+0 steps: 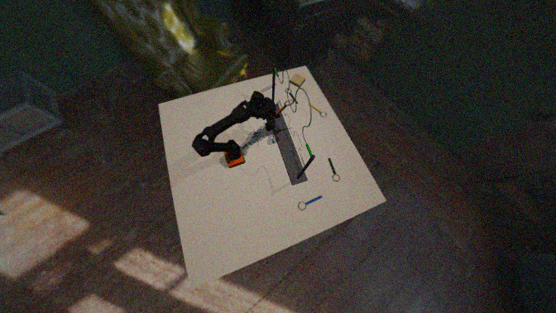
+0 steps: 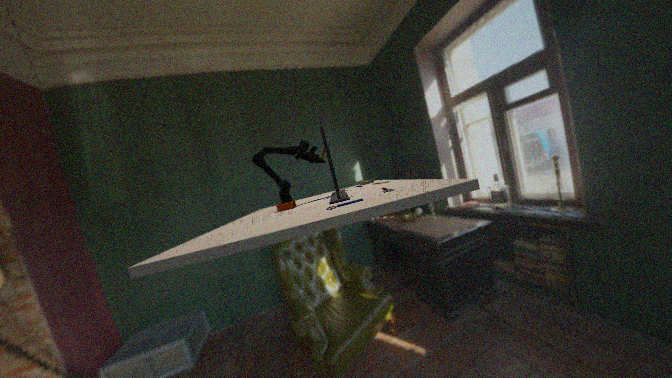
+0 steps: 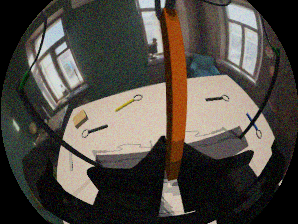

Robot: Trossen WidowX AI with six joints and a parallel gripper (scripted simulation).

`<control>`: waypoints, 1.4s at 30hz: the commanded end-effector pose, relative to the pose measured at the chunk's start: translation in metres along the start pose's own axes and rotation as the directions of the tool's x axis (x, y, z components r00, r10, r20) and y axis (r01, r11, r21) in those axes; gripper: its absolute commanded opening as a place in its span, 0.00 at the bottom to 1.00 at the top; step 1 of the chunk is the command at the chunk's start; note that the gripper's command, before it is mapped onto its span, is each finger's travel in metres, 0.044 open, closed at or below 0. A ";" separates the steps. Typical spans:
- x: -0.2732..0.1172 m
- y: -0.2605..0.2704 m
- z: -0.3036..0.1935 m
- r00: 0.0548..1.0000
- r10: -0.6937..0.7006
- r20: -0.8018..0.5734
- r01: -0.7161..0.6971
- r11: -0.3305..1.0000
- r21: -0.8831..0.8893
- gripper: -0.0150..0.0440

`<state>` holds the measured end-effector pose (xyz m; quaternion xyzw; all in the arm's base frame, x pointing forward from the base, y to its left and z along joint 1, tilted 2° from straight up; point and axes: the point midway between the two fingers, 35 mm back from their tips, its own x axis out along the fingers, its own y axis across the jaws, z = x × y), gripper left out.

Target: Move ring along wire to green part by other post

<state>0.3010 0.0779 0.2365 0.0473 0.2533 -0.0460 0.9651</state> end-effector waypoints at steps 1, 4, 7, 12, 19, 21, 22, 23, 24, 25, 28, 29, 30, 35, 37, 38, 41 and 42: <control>-0.002 0.010 0.002 1.000 0.026 0.000 -0.026 0.998 0.053 0.00; -0.004 0.019 0.003 0.999 0.054 -0.003 -0.054 0.993 0.102 0.00; -0.005 0.028 0.004 0.996 0.085 -0.006 -0.083 0.985 0.153 0.00; -0.010 0.045 0.008 0.990 0.141 -0.006 -0.135 0.959 0.248 0.00; -0.017 0.068 0.016 0.975 0.223 0.003 -0.208 0.899 0.385 0.00; -0.020 0.074 0.019 0.969 0.247 0.009 -0.227 0.877 0.424 0.00; -0.021 0.077 0.021 0.966 0.259 0.011 -0.237 0.865 0.443 0.00; -0.023 0.080 0.022 0.963 0.270 0.015 -0.246 0.852 0.462 0.00; -0.024 0.083 0.024 0.959 0.282 0.018 -0.256 0.839 0.480 0.00; -0.025 0.086 0.026 0.956 0.293 0.022 -0.265 0.825 0.499 0.00; -0.030 0.095 0.032 0.944 0.327 0.035 -0.291 0.781 0.553 0.00; -0.031 0.097 0.034 0.940 0.338 0.039 -0.299 0.765 0.570 0.00; -0.033 0.100 0.036 0.936 0.349 0.044 -0.307 0.749 0.587 0.00; -0.041 0.112 0.048 0.914 0.400 0.073 -0.343 0.661 0.667 0.00; -0.045 0.117 0.053 0.904 0.419 0.086 -0.355 0.623 0.697 0.00; -0.047 0.119 0.056 0.899 0.429 0.092 -0.361 0.604 0.711 0.00; -0.052 0.124 0.064 0.883 0.455 0.114 -0.377 0.543 0.751 0.00; -0.054 0.126 0.067 0.878 0.464 0.122 -0.382 0.522 0.763 0.00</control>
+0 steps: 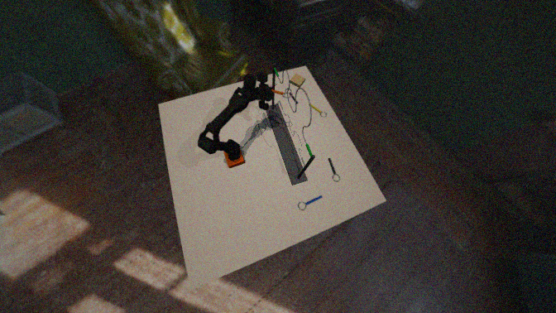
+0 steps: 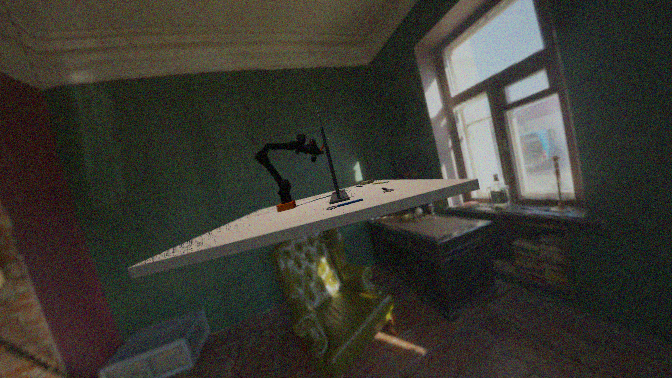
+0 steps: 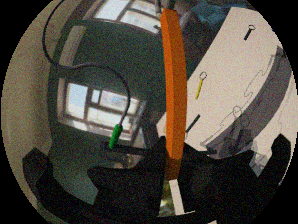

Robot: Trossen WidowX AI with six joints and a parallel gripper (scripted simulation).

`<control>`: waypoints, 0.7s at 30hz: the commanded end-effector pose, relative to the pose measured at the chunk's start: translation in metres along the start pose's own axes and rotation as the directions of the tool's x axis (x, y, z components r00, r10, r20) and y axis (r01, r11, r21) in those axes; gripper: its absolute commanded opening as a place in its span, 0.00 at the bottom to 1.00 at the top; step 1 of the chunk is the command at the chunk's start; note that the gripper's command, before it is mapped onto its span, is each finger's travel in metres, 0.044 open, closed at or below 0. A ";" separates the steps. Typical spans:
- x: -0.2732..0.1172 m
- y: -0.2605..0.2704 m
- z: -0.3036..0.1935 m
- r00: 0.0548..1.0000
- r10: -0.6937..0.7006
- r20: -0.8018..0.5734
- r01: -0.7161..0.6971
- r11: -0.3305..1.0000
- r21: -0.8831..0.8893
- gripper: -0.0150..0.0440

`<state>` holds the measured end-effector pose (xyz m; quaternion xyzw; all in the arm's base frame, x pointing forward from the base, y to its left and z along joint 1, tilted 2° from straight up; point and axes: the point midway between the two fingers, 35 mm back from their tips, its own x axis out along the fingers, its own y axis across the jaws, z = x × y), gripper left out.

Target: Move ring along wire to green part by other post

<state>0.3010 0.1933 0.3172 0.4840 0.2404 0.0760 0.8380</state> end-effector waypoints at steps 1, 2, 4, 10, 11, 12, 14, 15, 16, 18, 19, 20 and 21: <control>-0.003 0.017 0.001 0.998 0.056 -0.010 -0.055 0.995 0.084 0.00; -0.004 0.021 0.001 0.998 0.068 -0.012 -0.066 0.992 0.106 0.00; -0.005 0.028 0.002 0.996 0.093 -0.014 -0.090 0.985 0.148 0.00; -0.011 0.049 0.007 0.986 0.166 -0.014 -0.156 0.949 0.273 0.00; -0.012 0.052 0.008 0.984 0.177 -0.013 -0.166 0.942 0.293 0.00; -0.013 0.056 0.009 0.982 0.189 -0.012 -0.176 0.934 0.312 0.00; -0.015 0.062 0.012 0.977 0.212 -0.009 -0.195 0.916 0.351 0.00; -0.016 0.065 0.013 0.975 0.223 -0.007 -0.204 0.907 0.369 0.00; -0.017 0.068 0.014 0.972 0.233 -0.005 -0.213 0.897 0.386 0.00; -0.020 0.074 0.017 0.967 0.253 -0.001 -0.230 0.878 0.420 0.00; -0.021 0.076 0.019 0.965 0.263 0.002 -0.238 0.868 0.437 0.00; -0.022 0.079 0.020 0.962 0.273 0.004 -0.245 0.858 0.452 0.00; -0.023 0.081 0.022 0.960 0.281 0.006 -0.252 0.848 0.466 0.00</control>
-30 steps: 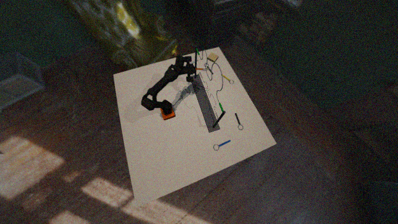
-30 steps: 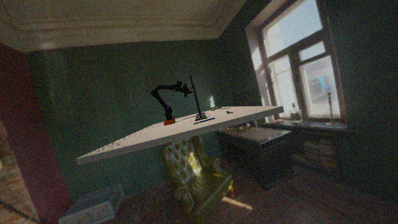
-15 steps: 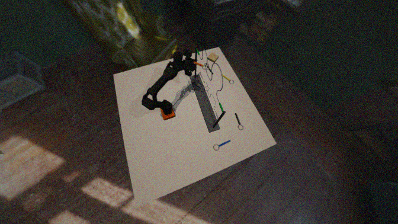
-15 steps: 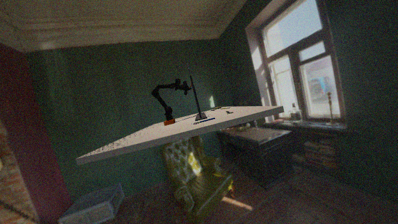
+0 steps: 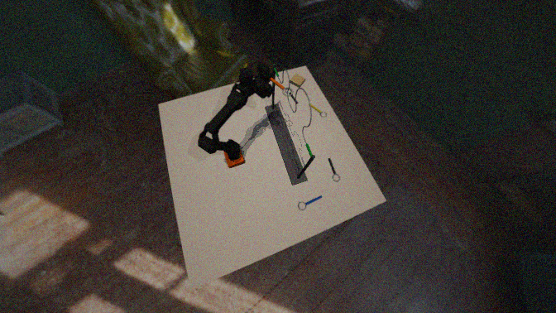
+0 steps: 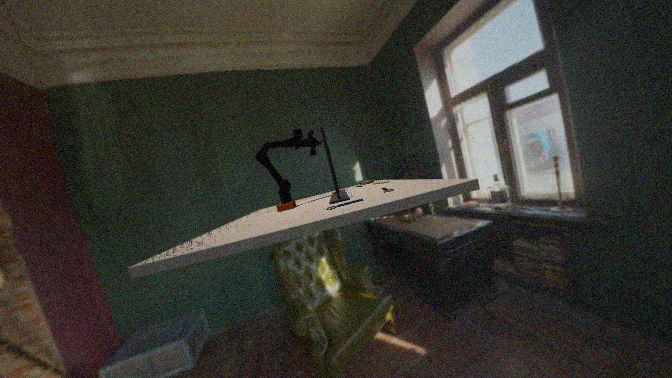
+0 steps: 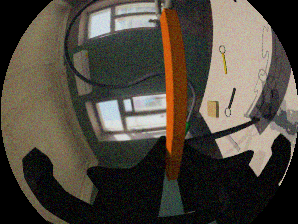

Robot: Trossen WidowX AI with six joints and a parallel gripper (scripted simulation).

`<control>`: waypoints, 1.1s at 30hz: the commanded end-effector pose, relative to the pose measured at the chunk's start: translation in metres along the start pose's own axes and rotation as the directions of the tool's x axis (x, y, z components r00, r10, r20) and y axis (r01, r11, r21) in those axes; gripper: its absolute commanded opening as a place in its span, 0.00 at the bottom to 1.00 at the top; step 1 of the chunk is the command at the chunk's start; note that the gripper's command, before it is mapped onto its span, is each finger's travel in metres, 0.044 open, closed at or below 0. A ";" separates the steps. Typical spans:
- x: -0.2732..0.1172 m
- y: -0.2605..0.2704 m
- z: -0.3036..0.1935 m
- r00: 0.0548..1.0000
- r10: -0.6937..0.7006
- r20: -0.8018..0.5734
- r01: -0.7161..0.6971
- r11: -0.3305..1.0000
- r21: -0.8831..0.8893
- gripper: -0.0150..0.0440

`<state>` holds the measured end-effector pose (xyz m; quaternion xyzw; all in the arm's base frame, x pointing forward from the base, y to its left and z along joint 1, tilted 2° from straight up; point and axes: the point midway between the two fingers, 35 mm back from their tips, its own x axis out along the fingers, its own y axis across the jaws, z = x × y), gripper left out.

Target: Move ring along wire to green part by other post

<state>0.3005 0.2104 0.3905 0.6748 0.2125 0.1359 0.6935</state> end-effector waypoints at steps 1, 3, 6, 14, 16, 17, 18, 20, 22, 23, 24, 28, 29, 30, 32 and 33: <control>-0.003 0.015 0.000 0.999 0.045 -0.013 -0.044 0.997 0.067 0.00; -0.004 0.021 0.000 0.998 0.063 -0.015 -0.061 0.993 0.098 0.00; -0.006 0.029 0.002 0.996 0.087 -0.017 -0.084 0.987 0.140 0.00; -0.009 0.043 0.005 0.993 0.115 -0.019 -0.110 0.976 0.189 0.00; -0.010 0.044 0.006 0.993 0.114 -0.018 -0.109 0.976 0.187 0.00; -0.010 0.045 0.006 0.993 0.113 -0.018 -0.108 0.977 0.185 0.00; -0.010 0.046 0.006 0.993 0.112 -0.018 -0.107 0.977 0.184 0.00; -0.010 0.046 0.006 0.994 0.106 -0.018 -0.101 0.980 0.172 0.00; -0.011 0.046 0.007 0.995 0.097 -0.018 -0.093 0.983 0.158 0.00; -0.011 0.046 0.007 0.995 0.093 -0.017 -0.090 0.985 0.150 0.00; -0.011 0.046 0.007 0.996 0.087 -0.017 -0.084 0.987 0.140 0.00; -0.010 0.044 0.006 0.998 0.060 -0.014 -0.059 0.994 0.092 0.00; -0.010 0.043 0.006 0.999 0.052 -0.013 -0.051 0.996 0.078 0.00; -0.010 0.042 0.006 0.999 0.044 -0.012 -0.043 0.997 0.063 0.00; -0.010 0.040 0.006 1.000 0.026 -0.009 -0.026 0.999 0.033 0.00; -0.009 0.039 0.006 1.000 0.018 -0.007 -0.017 1.000 0.018 0.00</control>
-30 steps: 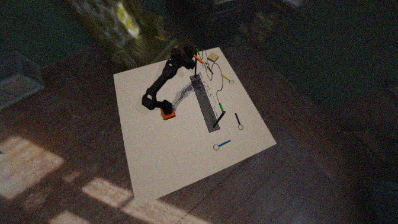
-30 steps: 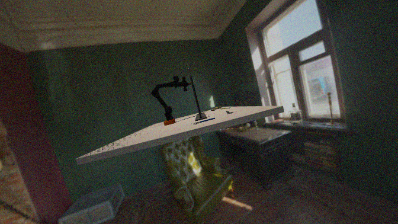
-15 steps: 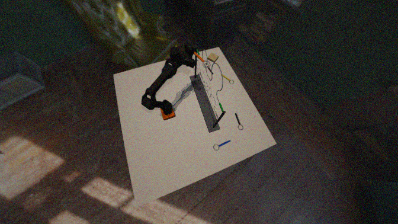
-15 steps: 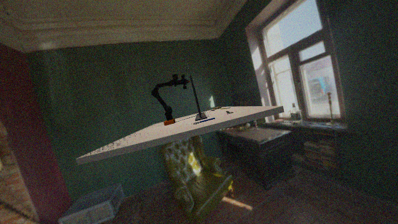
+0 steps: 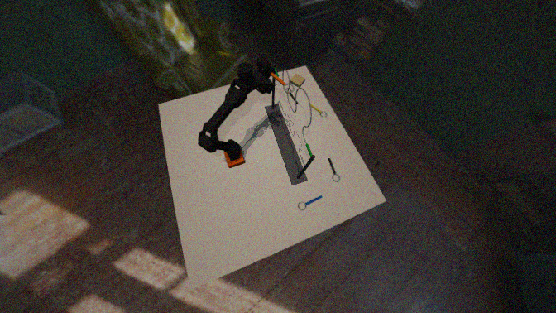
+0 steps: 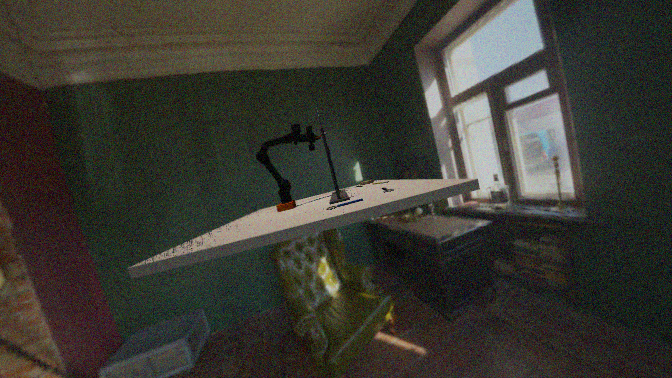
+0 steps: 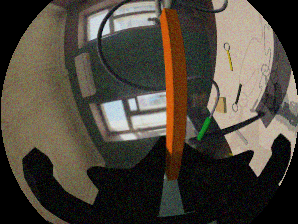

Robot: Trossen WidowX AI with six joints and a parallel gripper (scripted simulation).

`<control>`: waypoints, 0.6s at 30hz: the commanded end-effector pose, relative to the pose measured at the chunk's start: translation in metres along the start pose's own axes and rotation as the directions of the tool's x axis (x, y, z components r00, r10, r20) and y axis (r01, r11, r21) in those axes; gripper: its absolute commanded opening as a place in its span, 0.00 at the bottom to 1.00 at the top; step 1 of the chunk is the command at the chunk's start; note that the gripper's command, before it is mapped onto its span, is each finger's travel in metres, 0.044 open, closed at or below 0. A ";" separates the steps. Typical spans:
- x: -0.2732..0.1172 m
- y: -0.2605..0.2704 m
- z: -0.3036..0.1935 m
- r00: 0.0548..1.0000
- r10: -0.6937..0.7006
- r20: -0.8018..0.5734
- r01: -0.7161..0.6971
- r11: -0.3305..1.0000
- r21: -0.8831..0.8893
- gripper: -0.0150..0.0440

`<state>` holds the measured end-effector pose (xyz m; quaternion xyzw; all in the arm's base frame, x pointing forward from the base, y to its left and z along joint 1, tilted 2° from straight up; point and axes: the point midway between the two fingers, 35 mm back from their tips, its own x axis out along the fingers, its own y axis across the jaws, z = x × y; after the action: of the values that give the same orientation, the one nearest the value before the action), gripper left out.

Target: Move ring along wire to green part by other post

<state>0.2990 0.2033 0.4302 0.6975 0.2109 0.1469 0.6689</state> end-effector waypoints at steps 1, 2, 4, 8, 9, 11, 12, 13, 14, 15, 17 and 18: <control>0.000 -0.001 0.001 1.000 -0.025 0.012 0.026 0.998 -0.058 0.00; 0.000 -0.002 0.001 0.999 -0.035 0.015 0.036 0.997 -0.075 0.00; 0.000 -0.005 0.001 0.998 -0.053 0.021 0.055 0.993 -0.108 0.00; 0.000 -0.010 0.002 0.995 -0.091 0.035 0.096 0.980 -0.177 0.00; 0.000 -0.011 0.002 0.994 -0.101 0.039 0.106 0.975 -0.194 0.00; 0.000 -0.014 0.002 0.992 -0.119 0.047 0.127 0.965 -0.228 0.00; 0.000 -0.015 0.003 0.990 -0.129 0.052 0.138 0.960 -0.245 0.00; 0.000 -0.016 0.003 0.989 -0.138 0.057 0.148 0.954 -0.262 0.00; 0.000 -0.017 0.003 0.987 -0.147 0.062 0.159 0.947 -0.279 0.00; 0.000 -0.019 0.004 0.985 -0.156 0.067 0.169 0.940 -0.296 0.00; 0.000 -0.021 0.005 0.982 -0.174 0.078 0.190 0.925 -0.329 0.00; 0.000 -0.023 0.005 0.980 -0.183 0.083 0.200 0.917 -0.345 0.00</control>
<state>0.2994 0.2012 0.4083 0.5688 0.2327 0.1052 0.7818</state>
